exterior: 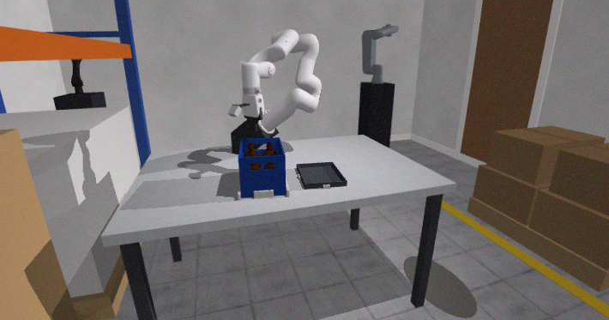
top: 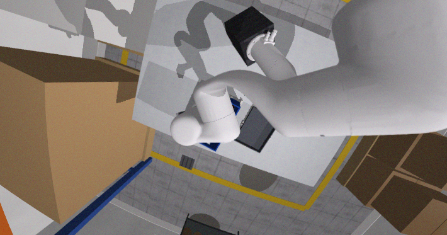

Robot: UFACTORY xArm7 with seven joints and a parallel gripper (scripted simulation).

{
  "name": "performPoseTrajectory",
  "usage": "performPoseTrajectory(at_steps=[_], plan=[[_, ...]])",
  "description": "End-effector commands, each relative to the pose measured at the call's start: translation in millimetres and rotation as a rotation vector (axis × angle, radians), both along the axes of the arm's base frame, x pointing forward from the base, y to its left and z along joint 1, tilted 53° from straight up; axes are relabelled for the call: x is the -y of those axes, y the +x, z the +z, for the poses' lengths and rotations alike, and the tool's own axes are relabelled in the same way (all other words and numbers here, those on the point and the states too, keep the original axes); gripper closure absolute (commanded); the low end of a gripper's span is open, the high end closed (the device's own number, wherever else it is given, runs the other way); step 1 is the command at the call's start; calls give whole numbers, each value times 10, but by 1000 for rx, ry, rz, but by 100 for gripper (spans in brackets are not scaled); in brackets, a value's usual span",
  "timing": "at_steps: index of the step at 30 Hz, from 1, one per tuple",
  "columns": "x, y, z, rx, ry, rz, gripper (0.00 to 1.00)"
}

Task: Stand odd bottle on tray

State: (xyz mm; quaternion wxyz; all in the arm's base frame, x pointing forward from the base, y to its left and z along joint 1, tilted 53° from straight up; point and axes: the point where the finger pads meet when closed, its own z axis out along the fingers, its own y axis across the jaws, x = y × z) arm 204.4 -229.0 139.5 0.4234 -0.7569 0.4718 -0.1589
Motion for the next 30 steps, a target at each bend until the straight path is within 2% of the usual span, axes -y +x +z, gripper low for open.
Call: performPoseTrajectory(at_steps=[1,5,14,15,30], plan=[[-280,12,301,4,-5,-5,100],[-493,14,434,-7,-8,-6,100],[-504,14,440,-8,-8,-6,100],[-504,14,440,-8,-8,-6,35],[-504,14,440,-8,-8,-6,35]])
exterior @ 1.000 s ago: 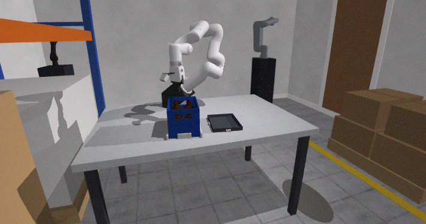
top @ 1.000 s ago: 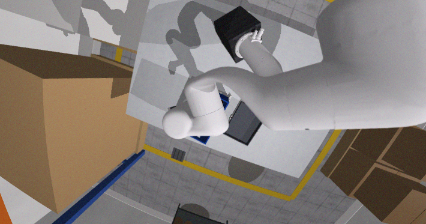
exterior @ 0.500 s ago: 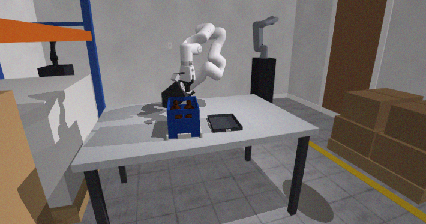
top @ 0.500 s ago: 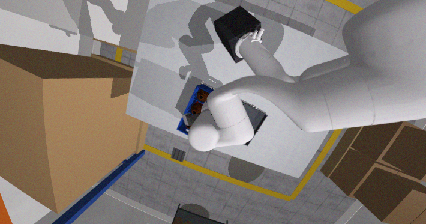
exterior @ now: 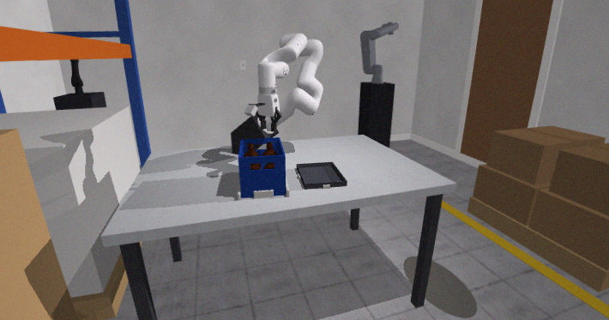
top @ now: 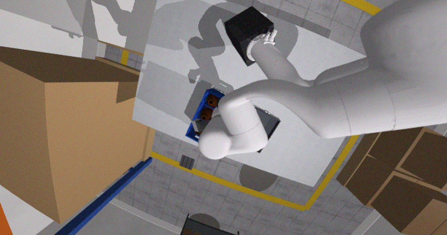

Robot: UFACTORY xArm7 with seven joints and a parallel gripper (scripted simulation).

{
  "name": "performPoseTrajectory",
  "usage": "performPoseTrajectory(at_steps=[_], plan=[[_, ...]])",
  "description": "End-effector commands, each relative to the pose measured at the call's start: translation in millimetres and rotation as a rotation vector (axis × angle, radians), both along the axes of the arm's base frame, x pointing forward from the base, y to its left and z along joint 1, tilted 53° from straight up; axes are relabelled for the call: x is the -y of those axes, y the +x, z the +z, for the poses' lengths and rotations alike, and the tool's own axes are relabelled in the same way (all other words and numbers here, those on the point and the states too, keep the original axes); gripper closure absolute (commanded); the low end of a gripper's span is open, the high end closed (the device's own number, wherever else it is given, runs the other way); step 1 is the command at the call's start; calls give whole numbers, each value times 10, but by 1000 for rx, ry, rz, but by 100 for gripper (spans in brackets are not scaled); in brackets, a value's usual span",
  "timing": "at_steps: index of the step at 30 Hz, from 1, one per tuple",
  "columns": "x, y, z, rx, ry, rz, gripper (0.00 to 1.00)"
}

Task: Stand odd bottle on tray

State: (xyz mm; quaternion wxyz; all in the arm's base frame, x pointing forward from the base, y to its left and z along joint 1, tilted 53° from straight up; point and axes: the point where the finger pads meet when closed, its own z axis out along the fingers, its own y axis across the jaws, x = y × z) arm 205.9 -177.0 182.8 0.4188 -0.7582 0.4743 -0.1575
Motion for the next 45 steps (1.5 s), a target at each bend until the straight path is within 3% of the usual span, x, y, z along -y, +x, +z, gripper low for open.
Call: performPoseTrajectory(at_steps=[1,45], plan=[[15,-2,6,1,-2,-3,35],[-64,102,-81,4,0,-3,35]])
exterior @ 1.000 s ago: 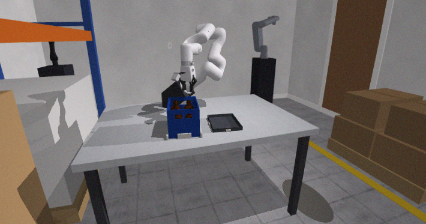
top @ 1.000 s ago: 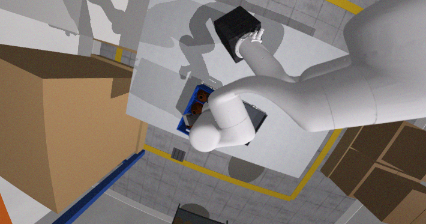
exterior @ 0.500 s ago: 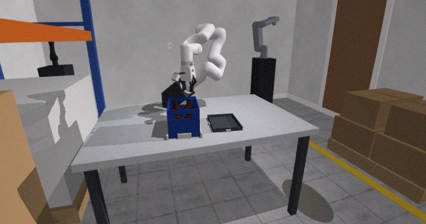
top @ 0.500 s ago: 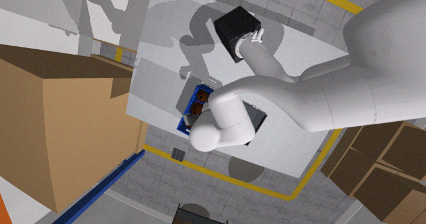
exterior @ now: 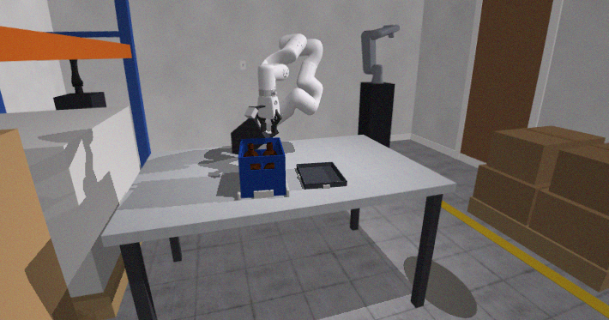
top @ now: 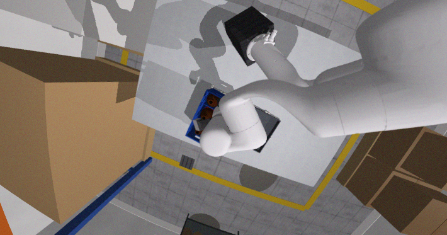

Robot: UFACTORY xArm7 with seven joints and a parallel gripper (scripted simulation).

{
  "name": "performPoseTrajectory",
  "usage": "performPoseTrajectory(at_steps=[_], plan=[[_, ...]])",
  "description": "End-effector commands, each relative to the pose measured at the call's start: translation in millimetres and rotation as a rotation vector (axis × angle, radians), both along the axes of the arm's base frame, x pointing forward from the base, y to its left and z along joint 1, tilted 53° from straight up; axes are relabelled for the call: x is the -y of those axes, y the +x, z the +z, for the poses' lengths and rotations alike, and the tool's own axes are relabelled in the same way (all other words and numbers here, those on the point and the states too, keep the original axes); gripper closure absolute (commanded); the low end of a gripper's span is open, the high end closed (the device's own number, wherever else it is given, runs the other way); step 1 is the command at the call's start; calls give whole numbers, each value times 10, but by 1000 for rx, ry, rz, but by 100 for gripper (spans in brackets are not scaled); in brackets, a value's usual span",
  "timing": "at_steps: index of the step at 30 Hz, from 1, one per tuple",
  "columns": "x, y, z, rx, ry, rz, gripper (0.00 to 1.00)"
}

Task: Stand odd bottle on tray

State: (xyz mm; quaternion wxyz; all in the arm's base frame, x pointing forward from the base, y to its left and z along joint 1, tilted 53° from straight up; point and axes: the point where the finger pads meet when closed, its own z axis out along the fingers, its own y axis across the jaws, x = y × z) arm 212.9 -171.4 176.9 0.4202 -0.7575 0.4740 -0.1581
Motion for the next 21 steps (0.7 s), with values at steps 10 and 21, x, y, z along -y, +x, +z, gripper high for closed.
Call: performPoseTrajectory(at_steps=[10,21], plan=[[-62,102,-81,1,-2,-3,35],[-114,169,-138,1,-2,-3,35]])
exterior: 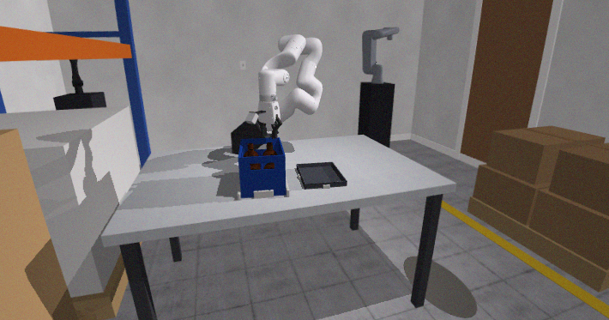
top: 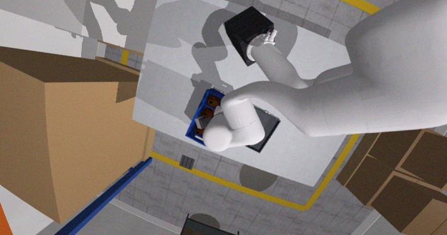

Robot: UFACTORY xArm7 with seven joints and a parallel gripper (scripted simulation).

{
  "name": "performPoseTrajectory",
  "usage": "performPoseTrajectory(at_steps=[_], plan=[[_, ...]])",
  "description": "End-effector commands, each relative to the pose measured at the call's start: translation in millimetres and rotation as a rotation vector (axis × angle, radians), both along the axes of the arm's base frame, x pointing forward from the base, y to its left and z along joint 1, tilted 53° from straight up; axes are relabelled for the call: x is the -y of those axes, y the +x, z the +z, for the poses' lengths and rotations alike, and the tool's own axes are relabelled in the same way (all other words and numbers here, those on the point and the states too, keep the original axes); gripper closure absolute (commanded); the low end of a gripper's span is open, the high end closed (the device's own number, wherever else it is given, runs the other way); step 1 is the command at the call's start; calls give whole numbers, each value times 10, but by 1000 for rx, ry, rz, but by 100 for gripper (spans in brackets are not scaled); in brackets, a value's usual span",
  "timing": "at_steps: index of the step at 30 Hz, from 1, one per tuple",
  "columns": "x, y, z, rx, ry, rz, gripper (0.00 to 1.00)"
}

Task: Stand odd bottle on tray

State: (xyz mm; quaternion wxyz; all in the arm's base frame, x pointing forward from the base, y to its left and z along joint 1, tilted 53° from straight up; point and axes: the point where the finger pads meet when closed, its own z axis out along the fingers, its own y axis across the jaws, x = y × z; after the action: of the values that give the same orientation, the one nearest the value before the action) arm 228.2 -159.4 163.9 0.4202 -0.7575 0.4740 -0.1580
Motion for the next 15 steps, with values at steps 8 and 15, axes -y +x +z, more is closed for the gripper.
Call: performPoseTrajectory(at_steps=[8,15], plan=[[-20,51,-37,1,-2,-3,35],[-27,60,-45,1,-2,-3,35]])
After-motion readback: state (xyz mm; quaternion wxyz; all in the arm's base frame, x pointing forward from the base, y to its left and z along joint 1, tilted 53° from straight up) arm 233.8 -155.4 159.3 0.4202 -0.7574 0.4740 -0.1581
